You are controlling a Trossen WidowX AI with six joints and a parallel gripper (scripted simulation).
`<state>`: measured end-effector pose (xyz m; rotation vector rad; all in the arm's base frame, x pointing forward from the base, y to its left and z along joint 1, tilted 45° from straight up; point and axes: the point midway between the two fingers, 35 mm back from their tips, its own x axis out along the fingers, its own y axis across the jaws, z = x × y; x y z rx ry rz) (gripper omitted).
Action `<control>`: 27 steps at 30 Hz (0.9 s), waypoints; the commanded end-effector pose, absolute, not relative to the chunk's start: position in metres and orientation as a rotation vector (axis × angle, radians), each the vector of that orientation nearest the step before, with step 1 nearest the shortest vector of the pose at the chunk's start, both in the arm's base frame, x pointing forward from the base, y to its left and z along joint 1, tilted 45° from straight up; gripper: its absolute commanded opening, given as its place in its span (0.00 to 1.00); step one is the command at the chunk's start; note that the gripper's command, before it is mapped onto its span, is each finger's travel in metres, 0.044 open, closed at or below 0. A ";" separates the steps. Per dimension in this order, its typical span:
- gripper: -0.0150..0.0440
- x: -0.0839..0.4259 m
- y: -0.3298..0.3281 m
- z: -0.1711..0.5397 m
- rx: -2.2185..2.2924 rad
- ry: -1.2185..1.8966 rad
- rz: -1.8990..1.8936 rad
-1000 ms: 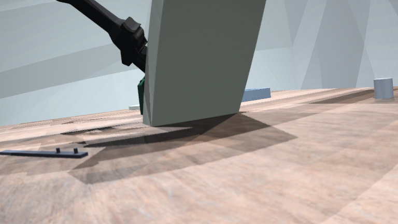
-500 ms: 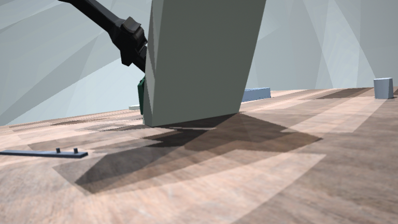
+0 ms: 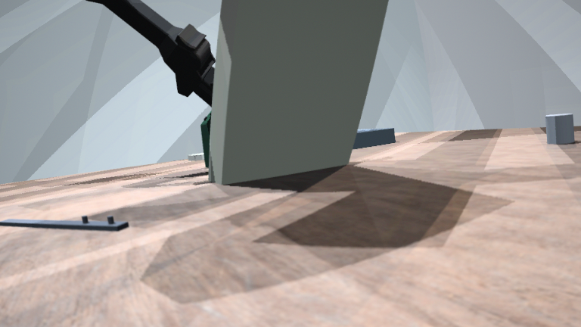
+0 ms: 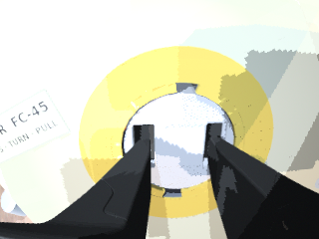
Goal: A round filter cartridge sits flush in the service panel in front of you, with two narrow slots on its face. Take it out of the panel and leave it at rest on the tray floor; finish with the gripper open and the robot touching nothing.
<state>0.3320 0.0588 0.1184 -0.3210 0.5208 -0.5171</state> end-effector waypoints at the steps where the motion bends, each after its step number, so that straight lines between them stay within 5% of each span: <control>1: 0.44 0.333 0.059 0.117 -0.323 0.524 -0.511; 27: 0.44 0.342 0.052 0.113 -0.323 0.523 -0.511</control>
